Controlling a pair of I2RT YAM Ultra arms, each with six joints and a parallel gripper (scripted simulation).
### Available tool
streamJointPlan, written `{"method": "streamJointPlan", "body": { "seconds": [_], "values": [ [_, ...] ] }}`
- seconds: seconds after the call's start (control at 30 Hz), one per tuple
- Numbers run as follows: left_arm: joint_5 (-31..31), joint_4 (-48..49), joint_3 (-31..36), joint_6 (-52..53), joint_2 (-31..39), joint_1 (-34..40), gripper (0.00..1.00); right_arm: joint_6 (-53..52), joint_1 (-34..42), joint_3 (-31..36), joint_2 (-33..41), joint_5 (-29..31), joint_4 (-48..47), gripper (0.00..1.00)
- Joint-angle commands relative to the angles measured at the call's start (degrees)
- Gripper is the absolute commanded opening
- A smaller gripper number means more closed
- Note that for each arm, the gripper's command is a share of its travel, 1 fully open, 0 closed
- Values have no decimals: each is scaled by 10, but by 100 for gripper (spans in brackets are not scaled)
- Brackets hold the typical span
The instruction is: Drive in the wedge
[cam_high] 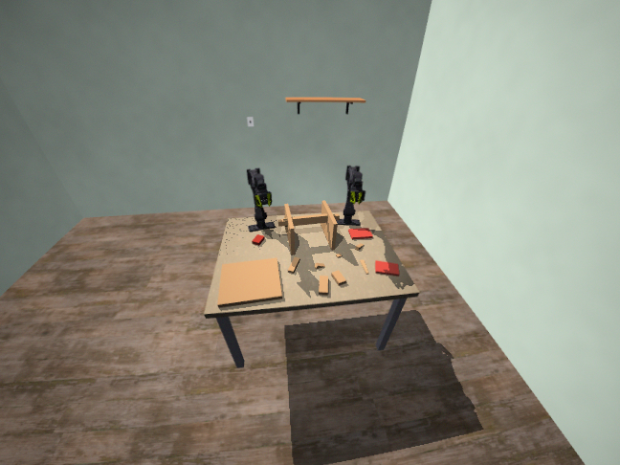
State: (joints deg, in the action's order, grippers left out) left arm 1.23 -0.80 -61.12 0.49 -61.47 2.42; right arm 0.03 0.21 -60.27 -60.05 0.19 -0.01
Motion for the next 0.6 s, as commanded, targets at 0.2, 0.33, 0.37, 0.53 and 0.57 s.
{"method": "streamJointPlan", "body": {
  "seconds": [0.2,0.33,0.37,0.53,0.57],
  "values": [
    [-7,25,-12,-6,33,-35,22,-3,-6,-8,14,-2,1,0],
    [-8,25,-4,-7,31,-33,22,-3,-6,-8,14,-2,1,0],
    [-9,24,3,-7,21,-26,22,-3,-6,-8,14,-2,1,0],
    [-13,23,17,-8,20,-29,22,-3,-6,-8,14,-2,1,0],
    [-13,21,2,-7,20,-27,22,-3,-6,-8,14,-2,1,0]
  ]
}}
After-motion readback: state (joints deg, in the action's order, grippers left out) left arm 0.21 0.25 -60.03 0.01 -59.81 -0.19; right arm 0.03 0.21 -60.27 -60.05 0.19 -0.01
